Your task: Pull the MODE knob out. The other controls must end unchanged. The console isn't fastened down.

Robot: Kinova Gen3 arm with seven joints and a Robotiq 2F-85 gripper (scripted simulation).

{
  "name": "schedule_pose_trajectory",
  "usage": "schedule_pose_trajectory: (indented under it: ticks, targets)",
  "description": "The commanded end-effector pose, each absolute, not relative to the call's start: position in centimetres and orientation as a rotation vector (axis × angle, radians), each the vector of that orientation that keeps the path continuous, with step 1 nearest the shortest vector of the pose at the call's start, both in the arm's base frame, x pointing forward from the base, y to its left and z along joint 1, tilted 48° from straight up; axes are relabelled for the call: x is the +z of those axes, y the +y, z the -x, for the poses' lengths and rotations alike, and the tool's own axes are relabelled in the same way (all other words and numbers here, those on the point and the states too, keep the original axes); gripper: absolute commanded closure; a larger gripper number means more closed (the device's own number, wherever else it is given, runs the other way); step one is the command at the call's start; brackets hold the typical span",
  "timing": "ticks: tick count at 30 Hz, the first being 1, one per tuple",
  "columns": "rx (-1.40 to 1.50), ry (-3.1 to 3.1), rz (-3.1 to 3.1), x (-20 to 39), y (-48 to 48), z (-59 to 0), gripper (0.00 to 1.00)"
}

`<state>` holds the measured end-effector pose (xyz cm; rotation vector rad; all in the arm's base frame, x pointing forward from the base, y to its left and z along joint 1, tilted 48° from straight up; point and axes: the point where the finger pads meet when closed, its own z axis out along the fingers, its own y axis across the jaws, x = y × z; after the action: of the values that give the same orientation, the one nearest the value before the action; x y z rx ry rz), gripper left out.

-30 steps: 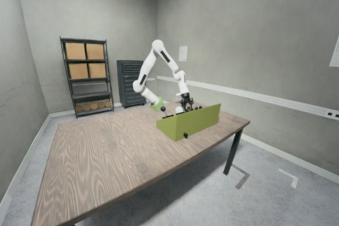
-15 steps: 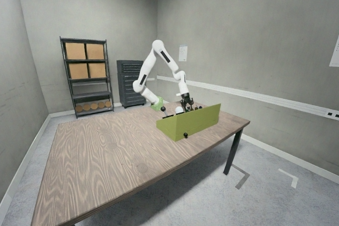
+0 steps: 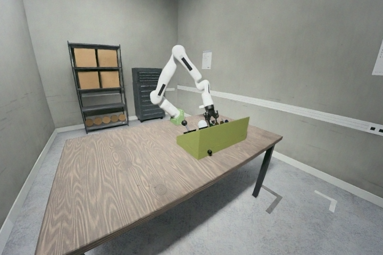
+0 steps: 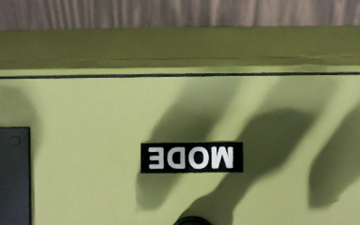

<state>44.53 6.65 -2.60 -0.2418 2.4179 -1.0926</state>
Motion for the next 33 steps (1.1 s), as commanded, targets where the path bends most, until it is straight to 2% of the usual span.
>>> schedule_pose_trajectory:
  ticks: [1, 10, 11, 33]
  targets:
    - [-1.091, 2.417, 0.242, -2.58, 6.73, -44.55, 0.23]
    - [-1.091, 2.417, 0.242, -2.58, 6.73, -44.55, 0.23]
    - [-1.091, 2.417, 0.242, -2.58, 6.73, -44.55, 0.90]
    - [-1.091, 2.417, 0.242, -2.58, 6.73, -44.55, 0.90]
